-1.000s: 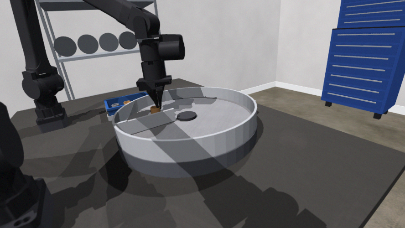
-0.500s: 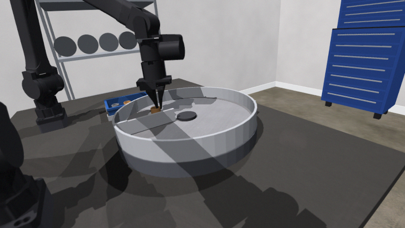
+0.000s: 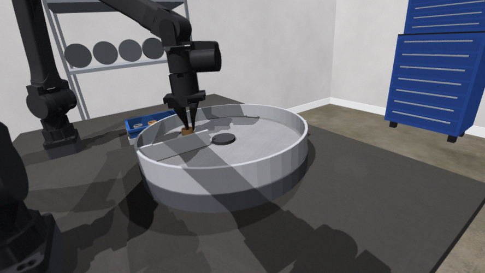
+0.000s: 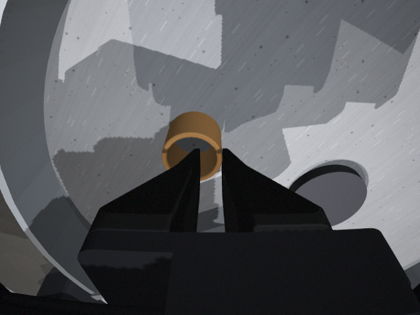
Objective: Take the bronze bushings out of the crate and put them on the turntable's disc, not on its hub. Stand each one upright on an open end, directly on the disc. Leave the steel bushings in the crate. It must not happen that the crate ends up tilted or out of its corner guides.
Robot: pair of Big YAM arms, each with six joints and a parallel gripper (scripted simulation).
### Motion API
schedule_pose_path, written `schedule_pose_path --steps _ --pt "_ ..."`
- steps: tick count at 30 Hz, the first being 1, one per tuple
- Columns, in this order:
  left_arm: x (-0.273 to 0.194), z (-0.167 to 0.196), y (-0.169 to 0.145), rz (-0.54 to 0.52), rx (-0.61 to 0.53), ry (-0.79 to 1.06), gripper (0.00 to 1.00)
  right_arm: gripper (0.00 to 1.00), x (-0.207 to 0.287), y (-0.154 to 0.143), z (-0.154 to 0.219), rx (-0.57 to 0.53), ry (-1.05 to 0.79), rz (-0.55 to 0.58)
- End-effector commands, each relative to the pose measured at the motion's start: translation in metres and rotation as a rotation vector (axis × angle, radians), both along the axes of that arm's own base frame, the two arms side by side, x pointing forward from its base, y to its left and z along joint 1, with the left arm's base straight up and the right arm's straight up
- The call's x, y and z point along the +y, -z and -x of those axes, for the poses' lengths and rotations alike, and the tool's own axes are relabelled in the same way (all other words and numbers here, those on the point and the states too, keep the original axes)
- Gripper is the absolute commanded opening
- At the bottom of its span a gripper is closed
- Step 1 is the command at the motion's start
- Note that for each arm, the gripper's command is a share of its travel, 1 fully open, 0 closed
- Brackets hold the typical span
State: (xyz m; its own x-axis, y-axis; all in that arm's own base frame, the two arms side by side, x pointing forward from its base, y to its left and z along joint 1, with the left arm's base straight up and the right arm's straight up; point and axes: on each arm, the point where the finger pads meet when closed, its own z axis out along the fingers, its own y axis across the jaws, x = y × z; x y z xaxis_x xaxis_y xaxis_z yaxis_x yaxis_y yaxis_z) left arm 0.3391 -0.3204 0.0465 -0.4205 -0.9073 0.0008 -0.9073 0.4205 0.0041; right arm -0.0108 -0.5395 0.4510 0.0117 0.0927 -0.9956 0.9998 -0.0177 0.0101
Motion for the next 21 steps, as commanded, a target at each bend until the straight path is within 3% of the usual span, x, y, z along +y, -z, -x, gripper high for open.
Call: schedule_pose_path --steps 1,19,21 --pt "-0.004 -0.011 -0.006 0.013 -0.019 0.000 0.14 1.00 -0.005 -0.050 0.002 0.012 0.005 0.093" --pt "-0.004 -0.011 -0.007 0.014 -0.020 0.000 0.14 1.00 -0.005 -0.050 0.002 0.012 0.005 0.093" --pt "-0.007 -0.015 -0.019 0.027 -0.033 0.000 0.14 1.00 -0.005 -0.050 0.002 0.012 0.005 0.093"
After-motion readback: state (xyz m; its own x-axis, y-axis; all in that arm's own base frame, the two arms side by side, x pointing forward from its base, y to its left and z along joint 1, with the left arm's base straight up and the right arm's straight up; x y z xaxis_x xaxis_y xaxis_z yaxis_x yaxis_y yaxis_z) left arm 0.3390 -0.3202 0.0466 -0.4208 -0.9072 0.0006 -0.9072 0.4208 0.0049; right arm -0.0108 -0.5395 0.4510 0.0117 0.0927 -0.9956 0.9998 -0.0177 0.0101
